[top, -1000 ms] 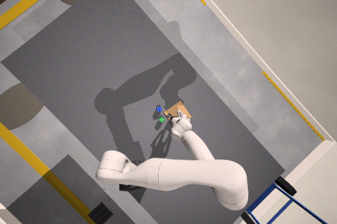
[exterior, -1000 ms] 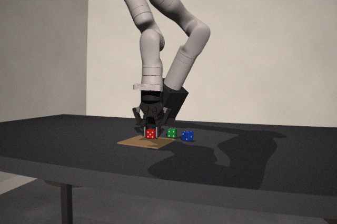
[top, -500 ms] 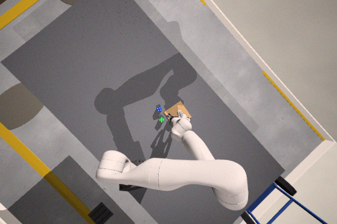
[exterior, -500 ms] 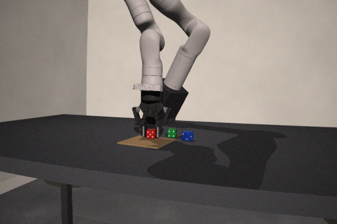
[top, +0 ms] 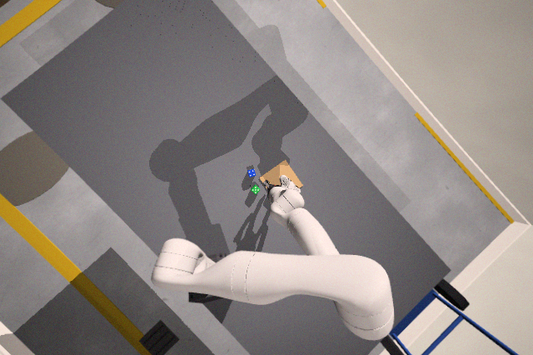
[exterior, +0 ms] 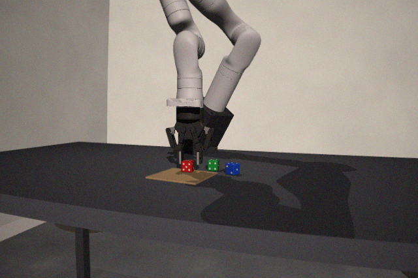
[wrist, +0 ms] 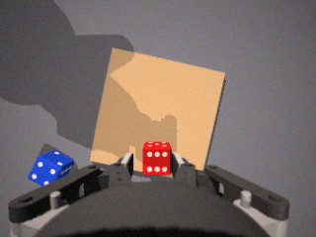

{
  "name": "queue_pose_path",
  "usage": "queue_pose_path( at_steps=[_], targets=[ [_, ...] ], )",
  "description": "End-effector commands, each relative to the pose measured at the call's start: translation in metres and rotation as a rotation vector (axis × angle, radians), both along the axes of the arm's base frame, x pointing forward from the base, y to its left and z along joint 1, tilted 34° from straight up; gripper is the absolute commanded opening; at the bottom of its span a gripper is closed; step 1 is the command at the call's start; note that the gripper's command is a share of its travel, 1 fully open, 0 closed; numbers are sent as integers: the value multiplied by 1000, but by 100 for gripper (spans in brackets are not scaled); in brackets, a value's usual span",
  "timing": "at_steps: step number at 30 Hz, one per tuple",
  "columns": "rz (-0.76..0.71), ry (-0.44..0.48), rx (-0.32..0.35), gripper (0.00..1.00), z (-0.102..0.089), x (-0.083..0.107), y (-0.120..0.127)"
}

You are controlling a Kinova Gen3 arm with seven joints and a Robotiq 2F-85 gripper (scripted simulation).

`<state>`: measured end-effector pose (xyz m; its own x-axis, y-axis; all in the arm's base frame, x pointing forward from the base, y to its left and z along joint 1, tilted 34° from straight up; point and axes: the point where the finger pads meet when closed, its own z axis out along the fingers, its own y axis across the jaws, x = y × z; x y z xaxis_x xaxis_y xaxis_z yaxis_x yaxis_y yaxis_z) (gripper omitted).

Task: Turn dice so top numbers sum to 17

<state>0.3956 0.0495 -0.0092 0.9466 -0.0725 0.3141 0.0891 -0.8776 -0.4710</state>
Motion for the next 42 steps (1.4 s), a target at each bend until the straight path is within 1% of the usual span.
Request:
queue_pose_path(
  at_steps=[1,10,16,18,27,36,37,42],
  targets=[
    [-6,-9,-15,46,5,2,-8],
    [-6,-9,-15,46,32,-8,-23],
    [-6,-9,-15,46,47,-14,-31],
    [-6,-9,-15,46,47,-14,-31],
    [-6,-9,-15,46,60,-19,-39],
    [-6,-9,-15,46,61,-20,-40],
    [-6,-9,-15,100,61,-20,-40],
    [-6,-9,-15,100,61,-20,-40]
  ],
)
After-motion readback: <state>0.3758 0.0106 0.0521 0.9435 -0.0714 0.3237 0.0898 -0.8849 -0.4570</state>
